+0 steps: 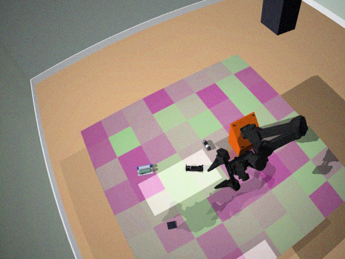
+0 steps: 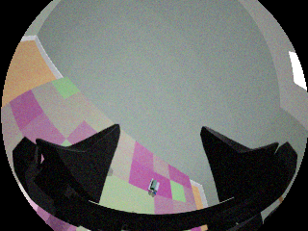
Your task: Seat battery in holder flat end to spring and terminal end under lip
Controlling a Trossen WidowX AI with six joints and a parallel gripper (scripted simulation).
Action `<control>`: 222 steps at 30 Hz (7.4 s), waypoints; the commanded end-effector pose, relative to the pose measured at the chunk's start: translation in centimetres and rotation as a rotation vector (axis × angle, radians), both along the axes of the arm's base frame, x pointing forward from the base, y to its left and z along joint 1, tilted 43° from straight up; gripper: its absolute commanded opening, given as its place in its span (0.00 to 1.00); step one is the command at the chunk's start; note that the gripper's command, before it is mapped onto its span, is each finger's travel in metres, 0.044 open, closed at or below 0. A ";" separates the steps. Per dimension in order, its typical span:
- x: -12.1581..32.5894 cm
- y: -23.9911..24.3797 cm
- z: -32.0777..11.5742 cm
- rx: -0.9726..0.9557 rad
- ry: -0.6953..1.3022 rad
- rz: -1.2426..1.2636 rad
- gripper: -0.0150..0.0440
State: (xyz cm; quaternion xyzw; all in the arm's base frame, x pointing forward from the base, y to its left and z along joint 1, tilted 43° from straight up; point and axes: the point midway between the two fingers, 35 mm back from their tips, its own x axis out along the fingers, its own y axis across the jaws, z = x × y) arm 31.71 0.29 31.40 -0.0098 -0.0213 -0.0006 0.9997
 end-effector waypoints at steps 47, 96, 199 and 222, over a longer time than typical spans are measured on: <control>-11.5 -4.3 -41.4 -0.662 0.692 1.438 0.63; -11.4 -1.2 -44.7 -0.661 0.690 1.439 0.36; 1.4 4.1 -35.8 0.968 1.994 0.336 0.36; 1.8 4.4 -36.4 0.954 2.100 0.402 0.36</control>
